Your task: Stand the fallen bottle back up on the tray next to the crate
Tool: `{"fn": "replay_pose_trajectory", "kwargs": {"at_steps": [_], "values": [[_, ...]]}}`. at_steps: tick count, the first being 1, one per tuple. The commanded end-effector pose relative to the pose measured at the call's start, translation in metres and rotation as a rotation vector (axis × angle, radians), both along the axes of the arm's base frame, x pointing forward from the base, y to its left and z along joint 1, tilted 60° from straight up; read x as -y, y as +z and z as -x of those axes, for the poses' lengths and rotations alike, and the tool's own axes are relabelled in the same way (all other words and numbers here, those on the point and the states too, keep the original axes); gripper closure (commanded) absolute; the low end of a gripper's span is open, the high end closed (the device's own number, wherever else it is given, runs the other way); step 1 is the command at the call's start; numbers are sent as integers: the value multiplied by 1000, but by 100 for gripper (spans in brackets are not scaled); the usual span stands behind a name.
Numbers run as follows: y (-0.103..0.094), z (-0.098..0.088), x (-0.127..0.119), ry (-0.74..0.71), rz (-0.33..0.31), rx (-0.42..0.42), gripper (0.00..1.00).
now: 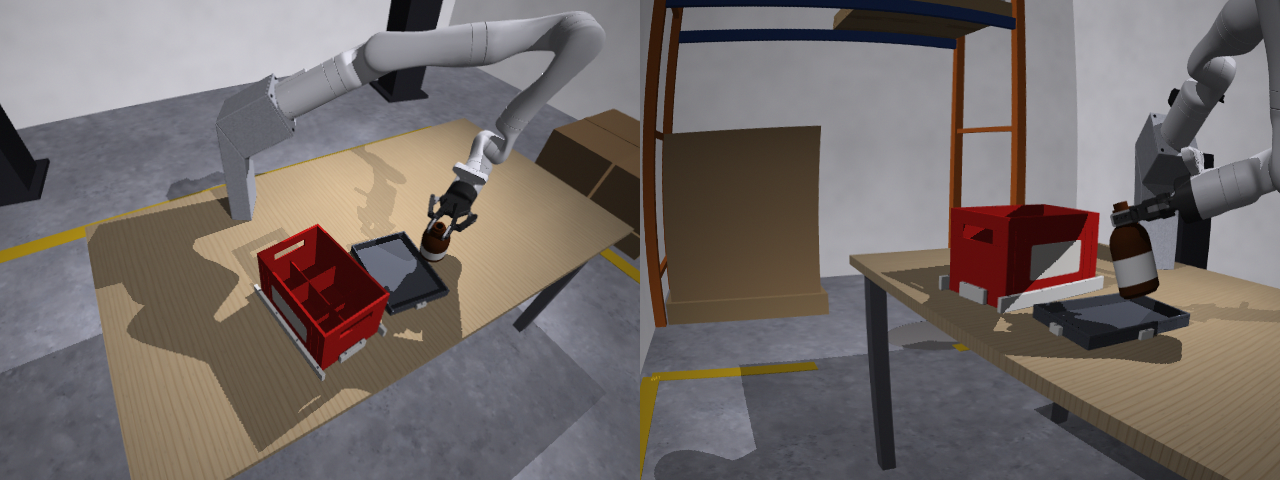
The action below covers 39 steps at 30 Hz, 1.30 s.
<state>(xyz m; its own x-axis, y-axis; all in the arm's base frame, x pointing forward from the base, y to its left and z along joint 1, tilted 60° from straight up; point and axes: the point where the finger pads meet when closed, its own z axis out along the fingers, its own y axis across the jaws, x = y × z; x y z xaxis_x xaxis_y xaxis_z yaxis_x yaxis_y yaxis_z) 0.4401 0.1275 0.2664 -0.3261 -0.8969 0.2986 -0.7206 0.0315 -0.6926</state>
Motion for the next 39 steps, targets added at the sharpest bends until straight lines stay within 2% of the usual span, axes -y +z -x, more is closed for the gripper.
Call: {"fn": "replay_pose_trajectory", "kwargs": {"at_steps": [1,16,39], "values": [[0,0,1,-1,0,1,100],[-4,0,4,-1,0,1,100],[-23,-1,19,-1,0,1,100]]}}
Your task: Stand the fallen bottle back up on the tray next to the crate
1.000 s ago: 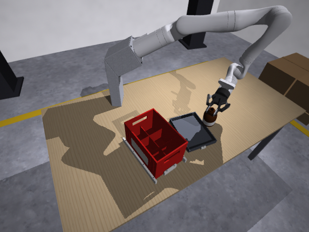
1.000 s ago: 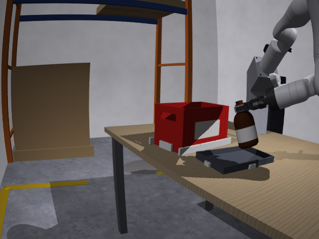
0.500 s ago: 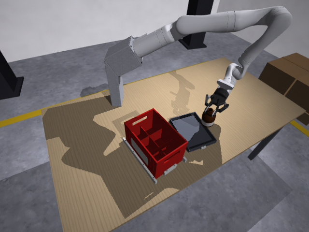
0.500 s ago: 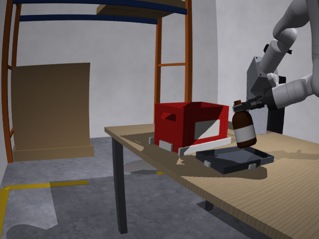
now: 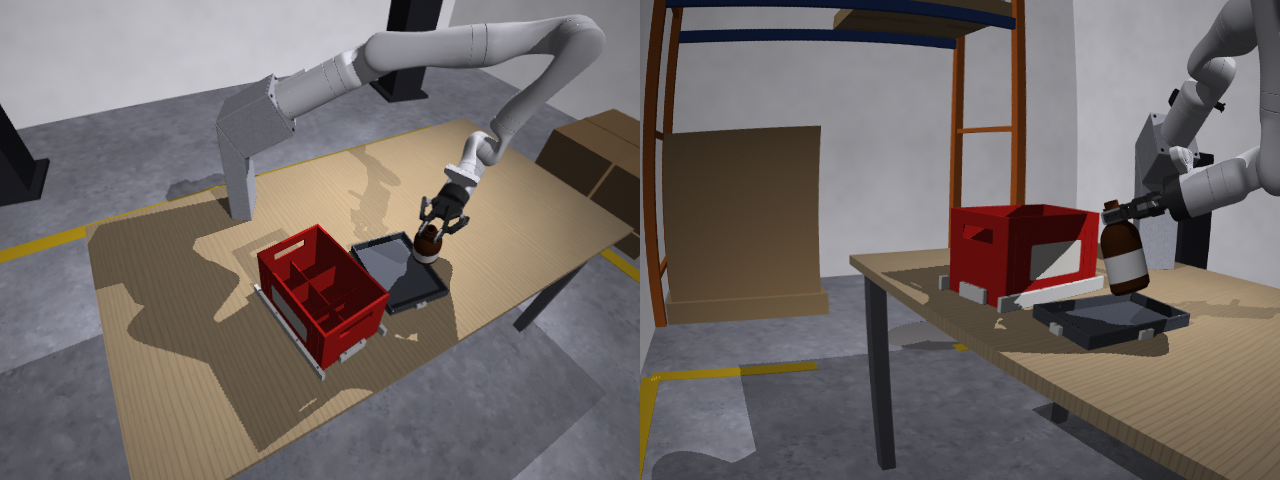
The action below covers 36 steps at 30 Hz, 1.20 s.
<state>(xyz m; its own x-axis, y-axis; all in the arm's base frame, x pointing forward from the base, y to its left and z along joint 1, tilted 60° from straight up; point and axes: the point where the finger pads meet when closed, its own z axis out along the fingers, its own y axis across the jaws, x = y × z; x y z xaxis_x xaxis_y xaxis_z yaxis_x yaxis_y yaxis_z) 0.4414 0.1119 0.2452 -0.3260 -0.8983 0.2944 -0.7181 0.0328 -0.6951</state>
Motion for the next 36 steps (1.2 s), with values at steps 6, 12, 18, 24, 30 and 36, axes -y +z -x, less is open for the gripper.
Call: {"fn": "replay_pose_trajectory", "kwargs": {"at_steps": [6,12,18,24,30,36], "values": [[-6,0,6,-2,3,-3,100],[-11,0,10,-2,3,-3,100],[-15,0,13,-2,3,-3,100],[-17,0,14,-2,3,-3,100],[-19,0,16,-2,3,-3,100],[-20,0,17,-2,3,-3,100]]}}
